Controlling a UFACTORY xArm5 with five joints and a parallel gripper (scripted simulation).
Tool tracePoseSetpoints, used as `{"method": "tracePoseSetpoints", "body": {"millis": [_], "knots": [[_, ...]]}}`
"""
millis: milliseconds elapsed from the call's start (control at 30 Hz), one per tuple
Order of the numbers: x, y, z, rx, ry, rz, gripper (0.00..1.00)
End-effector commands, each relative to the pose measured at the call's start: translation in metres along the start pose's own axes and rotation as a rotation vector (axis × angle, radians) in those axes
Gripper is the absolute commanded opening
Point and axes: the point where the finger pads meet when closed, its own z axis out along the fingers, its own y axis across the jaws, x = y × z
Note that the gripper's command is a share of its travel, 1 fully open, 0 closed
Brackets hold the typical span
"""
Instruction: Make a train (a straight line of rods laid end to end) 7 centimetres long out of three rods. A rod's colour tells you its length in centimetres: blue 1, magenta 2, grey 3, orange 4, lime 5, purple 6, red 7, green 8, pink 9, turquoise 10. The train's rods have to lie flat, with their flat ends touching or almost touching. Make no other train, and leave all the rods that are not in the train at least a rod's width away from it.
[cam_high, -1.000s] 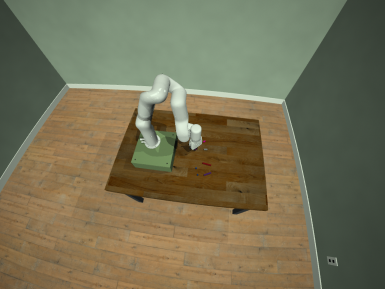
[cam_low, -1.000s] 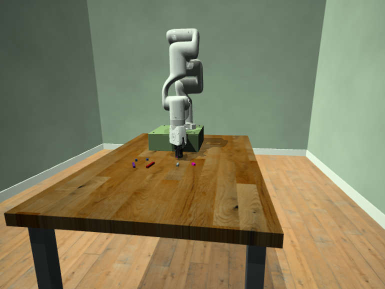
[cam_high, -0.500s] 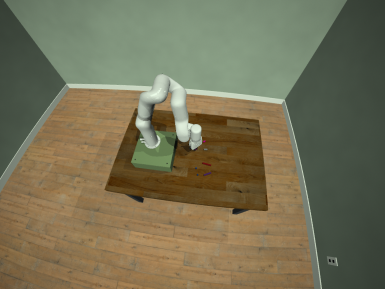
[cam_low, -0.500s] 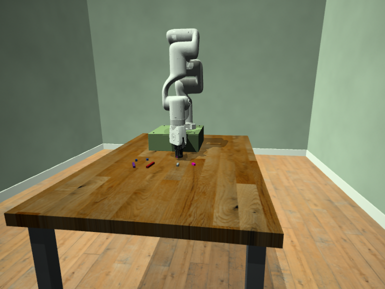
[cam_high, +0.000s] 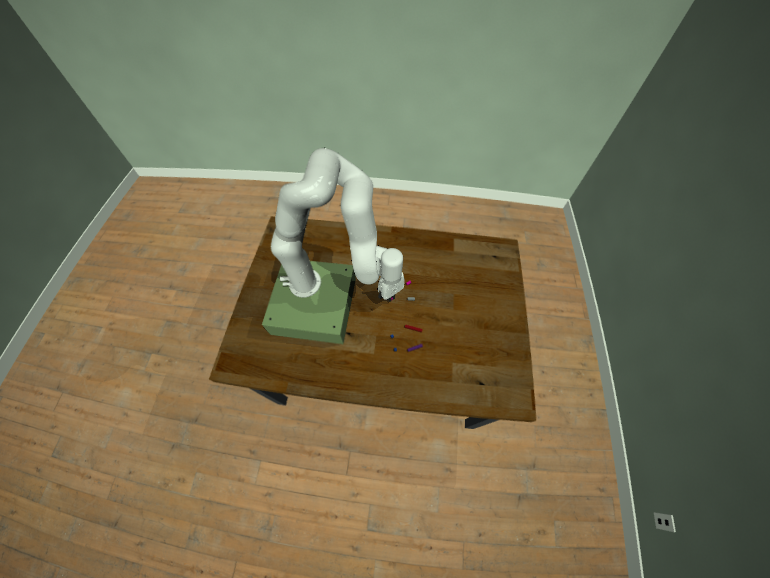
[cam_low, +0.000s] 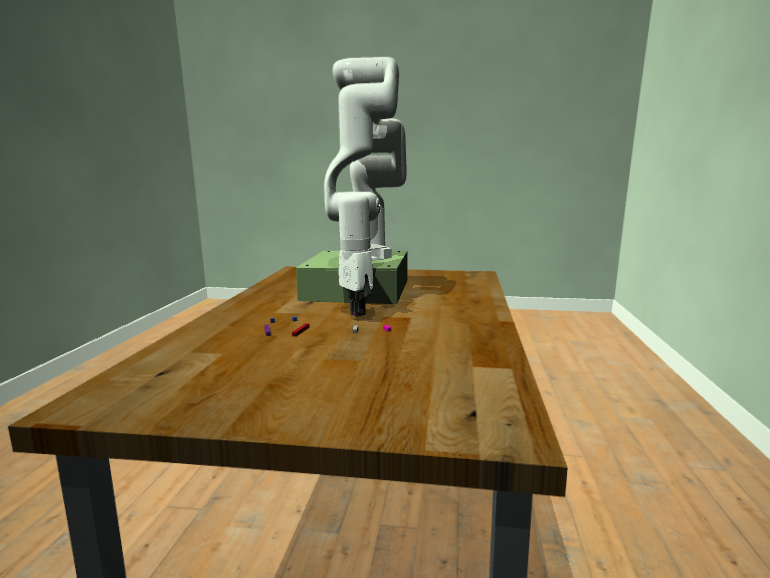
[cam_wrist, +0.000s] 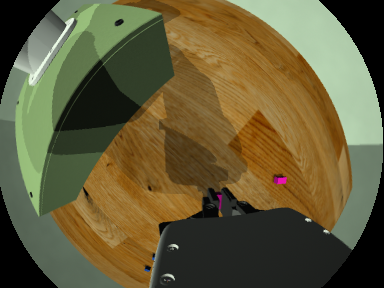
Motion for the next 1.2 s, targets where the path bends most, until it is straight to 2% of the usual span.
{"method": "tracePoseSetpoints", "body": {"millis": [0,733,1167], "knots": [[-0.001,0.001,-0.001,-0.002,-0.002,0.000,0.04],[-0.001,0.001,0.011,-0.002,-0.002,0.001,0.04],[-0.001,0.001,0.012,-0.002,-0.002,0.001,0.04]]}}
